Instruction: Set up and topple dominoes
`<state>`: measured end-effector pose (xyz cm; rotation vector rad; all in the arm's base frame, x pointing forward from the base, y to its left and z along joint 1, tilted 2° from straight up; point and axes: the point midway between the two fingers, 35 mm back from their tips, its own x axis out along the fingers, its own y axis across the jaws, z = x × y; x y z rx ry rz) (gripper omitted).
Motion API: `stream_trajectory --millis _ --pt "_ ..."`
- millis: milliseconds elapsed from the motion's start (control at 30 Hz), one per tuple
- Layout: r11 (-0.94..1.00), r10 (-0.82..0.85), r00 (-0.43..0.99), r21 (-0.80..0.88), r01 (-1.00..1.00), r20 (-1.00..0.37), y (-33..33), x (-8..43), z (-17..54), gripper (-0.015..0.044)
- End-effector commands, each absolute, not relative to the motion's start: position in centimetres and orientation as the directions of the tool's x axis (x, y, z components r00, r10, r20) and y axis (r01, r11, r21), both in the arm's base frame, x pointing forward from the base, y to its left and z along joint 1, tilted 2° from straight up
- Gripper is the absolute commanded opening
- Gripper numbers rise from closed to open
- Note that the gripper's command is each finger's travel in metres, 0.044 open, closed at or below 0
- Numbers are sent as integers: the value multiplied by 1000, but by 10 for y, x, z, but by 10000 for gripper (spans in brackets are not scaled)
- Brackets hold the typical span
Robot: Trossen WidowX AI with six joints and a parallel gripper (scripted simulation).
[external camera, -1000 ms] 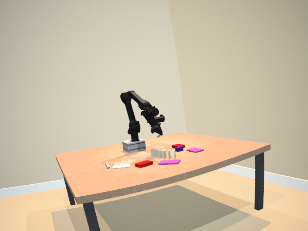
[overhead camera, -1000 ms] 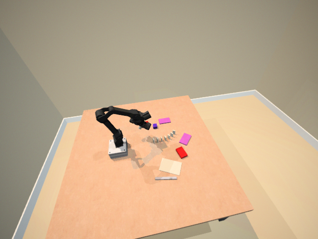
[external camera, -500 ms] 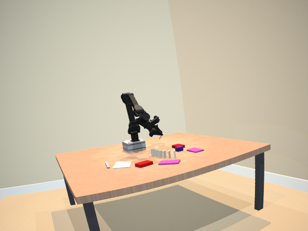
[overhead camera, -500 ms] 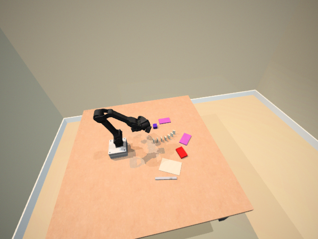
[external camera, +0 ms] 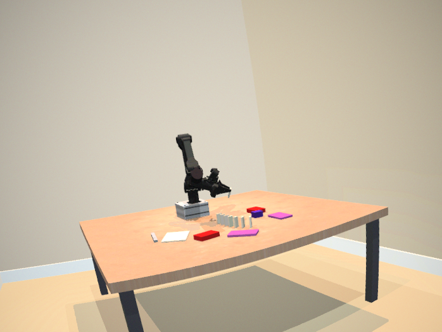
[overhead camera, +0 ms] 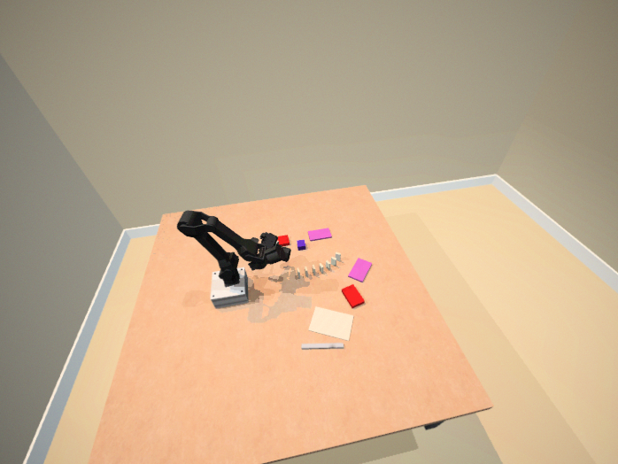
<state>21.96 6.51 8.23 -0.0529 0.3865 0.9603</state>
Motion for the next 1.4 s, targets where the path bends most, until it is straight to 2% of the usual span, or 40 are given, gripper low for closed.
stream_trajectory --millis 0,333,1367 --pt "573 801 534 85 -815 -271 63 212 85 107" --pt "574 813 575 -36 -818 -90 59 191 92 107" --pt "571 815 573 -45 -820 -93 56 198 81 107"
